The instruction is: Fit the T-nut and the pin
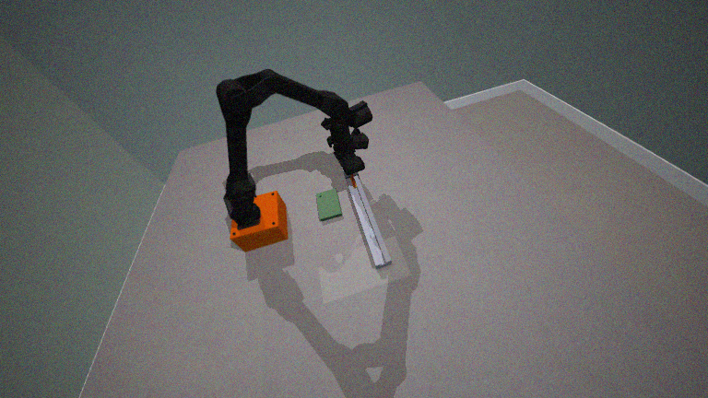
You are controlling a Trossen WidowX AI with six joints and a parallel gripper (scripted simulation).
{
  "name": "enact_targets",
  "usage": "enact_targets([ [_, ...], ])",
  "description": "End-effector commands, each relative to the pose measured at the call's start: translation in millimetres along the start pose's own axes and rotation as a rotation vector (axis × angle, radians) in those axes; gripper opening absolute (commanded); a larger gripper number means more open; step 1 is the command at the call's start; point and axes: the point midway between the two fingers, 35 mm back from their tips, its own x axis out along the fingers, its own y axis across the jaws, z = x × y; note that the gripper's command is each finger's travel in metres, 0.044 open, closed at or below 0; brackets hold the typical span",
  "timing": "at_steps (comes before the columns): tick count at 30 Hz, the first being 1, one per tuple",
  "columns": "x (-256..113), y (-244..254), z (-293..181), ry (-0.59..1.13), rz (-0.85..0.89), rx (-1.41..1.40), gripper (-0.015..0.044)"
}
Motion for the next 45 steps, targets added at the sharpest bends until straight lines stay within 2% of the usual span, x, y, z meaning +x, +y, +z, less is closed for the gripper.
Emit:
enact_targets([
  [1,5.1,-0.4,-3.4,0.009,-0.001,-0.003,-0.0150],
  [45,5.3,0.2,2.4,0.053,0.005,-0.003,-0.0150],
])
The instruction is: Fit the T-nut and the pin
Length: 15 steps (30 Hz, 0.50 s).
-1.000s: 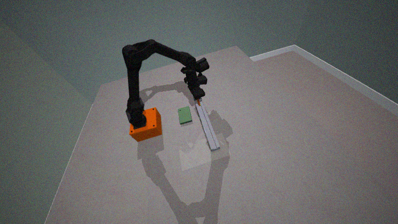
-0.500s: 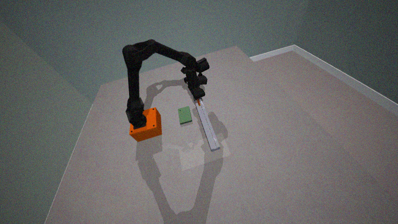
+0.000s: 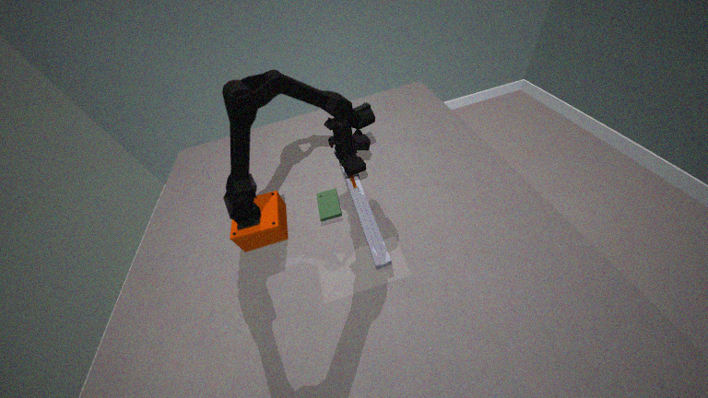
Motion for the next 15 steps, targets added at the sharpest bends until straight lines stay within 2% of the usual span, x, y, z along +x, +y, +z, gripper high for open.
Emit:
enact_targets([
  [1,0.8,0.2,0.5,0.016,0.003,-0.006,-0.0150],
  [15,0.8,-0.1,2.7,0.057,0.008,-0.007,-0.0150],
])
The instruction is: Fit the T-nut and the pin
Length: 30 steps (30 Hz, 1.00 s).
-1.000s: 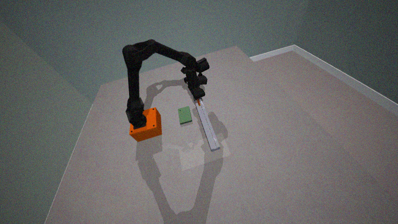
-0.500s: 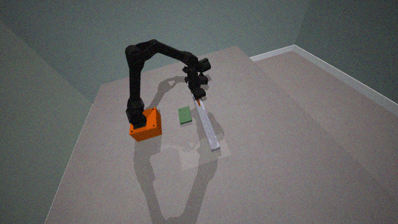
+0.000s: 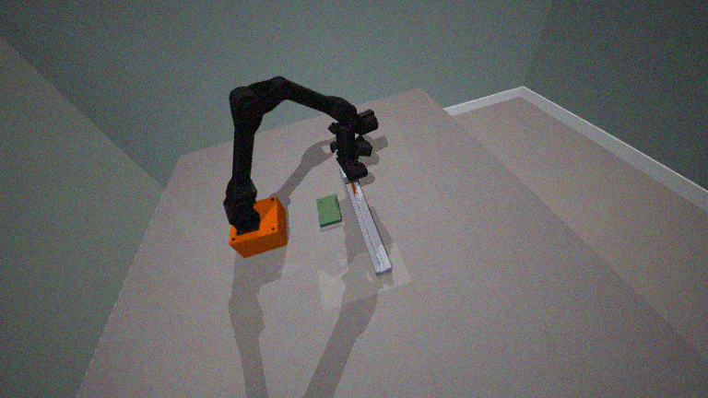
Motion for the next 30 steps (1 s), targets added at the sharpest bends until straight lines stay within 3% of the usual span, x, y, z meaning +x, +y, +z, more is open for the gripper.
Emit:
enact_targets([
  [1,0.9,0.2,0.5,0.016,0.004,-0.006,-0.0150],
  [30,-0.3,-0.3,2.5,0.050,0.006,-0.001,-0.0150],
])
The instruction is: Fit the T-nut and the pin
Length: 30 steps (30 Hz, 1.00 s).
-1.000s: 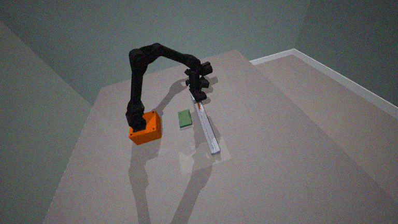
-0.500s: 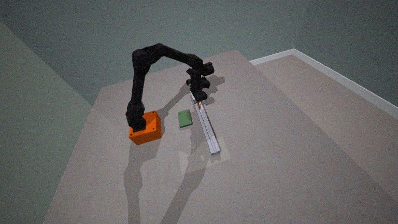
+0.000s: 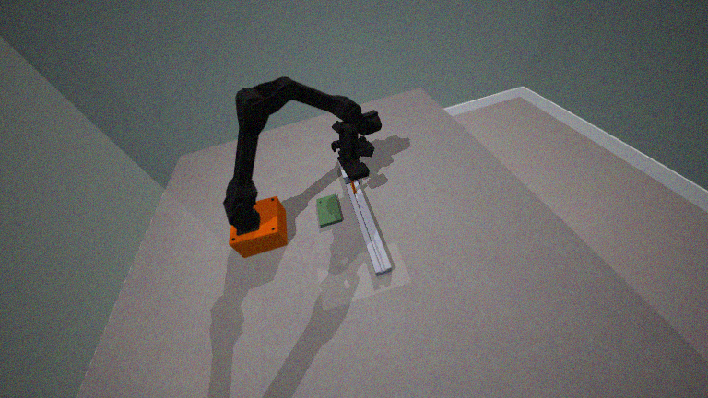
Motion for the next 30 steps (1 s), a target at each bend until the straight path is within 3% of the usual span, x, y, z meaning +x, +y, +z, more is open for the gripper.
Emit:
enact_targets([
  [1,0,0,0,0.000,0.000,0.000,-0.0124],
  [12,0,0,0,0.000,0.000,0.000,0.0160],
  [17,-1,0,0,0.000,0.000,0.000,0.0160],
  [25,-50,1,-8,0.000,0.001,0.000,0.0160],
  [30,-54,1,-10,0.000,0.001,0.000,0.0160],
])
